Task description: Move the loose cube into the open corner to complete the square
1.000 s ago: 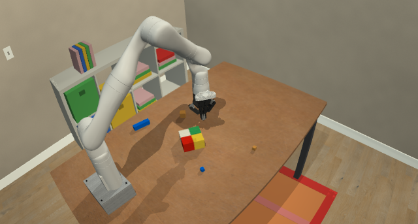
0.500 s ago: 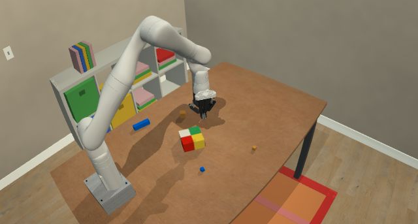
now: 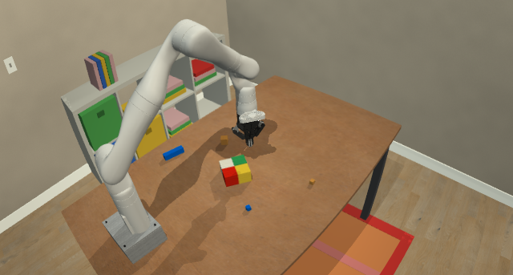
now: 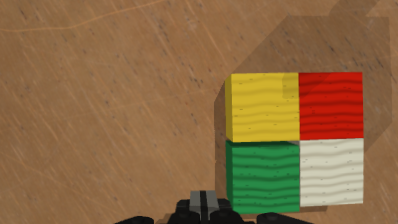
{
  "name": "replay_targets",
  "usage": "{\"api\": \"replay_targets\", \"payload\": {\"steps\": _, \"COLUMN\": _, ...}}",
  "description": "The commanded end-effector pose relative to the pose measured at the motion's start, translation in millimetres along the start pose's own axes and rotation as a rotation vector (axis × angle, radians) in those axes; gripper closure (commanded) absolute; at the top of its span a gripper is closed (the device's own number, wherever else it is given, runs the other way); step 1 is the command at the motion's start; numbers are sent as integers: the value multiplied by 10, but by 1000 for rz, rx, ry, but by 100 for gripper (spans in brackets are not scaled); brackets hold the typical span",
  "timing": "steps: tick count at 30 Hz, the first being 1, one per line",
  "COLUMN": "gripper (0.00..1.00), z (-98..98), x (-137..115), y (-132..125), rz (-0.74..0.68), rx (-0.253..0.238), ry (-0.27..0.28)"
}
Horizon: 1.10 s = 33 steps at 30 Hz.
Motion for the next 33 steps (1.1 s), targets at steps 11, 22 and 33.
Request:
{"api": "replay_targets", "payload": {"steps": 11, "gripper": 90, "z": 11, "x": 3, "y": -4, "rz": 0, "rx": -2, "ry": -1}}
{"api": "replay_targets", "payload": {"steps": 22, "gripper": 45, "z": 10, "x": 456, "y": 796, "rz": 0, "rx": -2, "ry": -1}}
{"api": "replay_targets", "payload": {"steps": 33, "gripper": 45, "z": 10, "x": 473, "y": 835, "rz": 0, "rx": -2, "ry": -1}}
Point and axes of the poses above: the point where the finger pads meet when closed, its own z axis back along the fingers, its own y axis across the jaws, x = y × z, the point moved 7 cm from there along z, back along the fingers, and after that the axes turned 8 degrees about -z, right-handed, at the moved point
